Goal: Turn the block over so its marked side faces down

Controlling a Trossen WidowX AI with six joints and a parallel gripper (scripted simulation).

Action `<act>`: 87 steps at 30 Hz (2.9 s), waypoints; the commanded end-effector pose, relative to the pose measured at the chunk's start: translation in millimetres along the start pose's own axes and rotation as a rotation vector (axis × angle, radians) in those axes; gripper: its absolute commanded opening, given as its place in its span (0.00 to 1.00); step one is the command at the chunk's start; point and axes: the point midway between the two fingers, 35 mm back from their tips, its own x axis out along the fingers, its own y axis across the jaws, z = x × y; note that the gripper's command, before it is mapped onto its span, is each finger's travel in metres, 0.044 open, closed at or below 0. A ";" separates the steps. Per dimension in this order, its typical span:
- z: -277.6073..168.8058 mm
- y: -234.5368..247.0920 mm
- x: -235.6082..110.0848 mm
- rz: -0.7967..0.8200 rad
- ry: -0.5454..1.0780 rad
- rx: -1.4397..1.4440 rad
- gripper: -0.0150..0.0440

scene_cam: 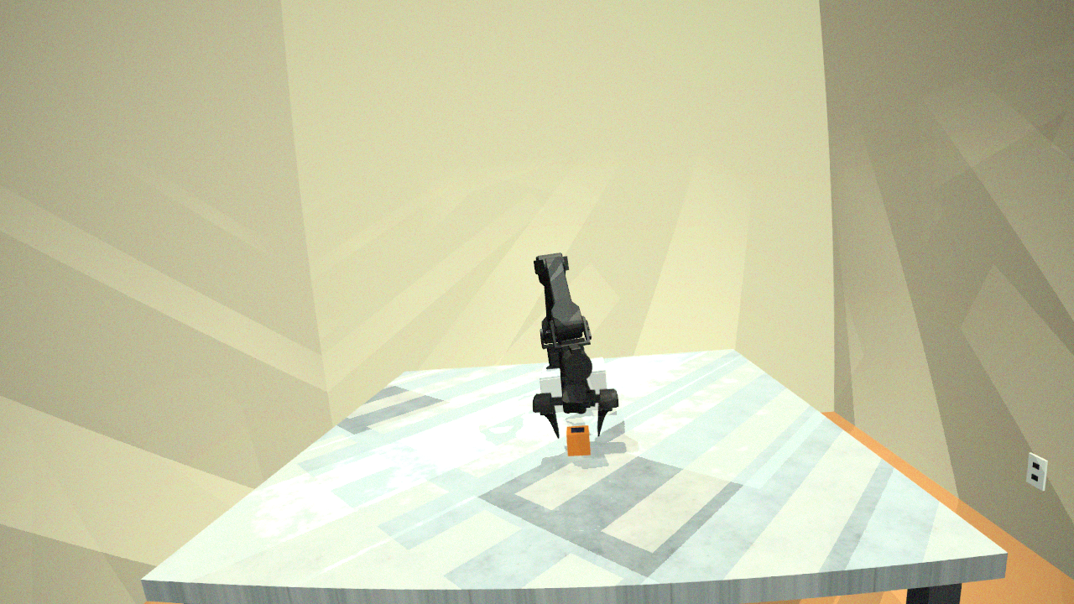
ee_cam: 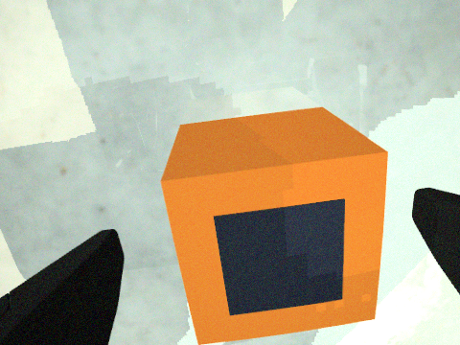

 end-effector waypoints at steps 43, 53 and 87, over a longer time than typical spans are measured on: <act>0.8 0.1 -19.5 -0.006 -0.084 -0.009 0.25; 1.8 0.8 -14.8 -0.006 -0.229 -0.011 0.25; 2.1 1.8 1.5 -0.002 -0.640 -0.012 0.25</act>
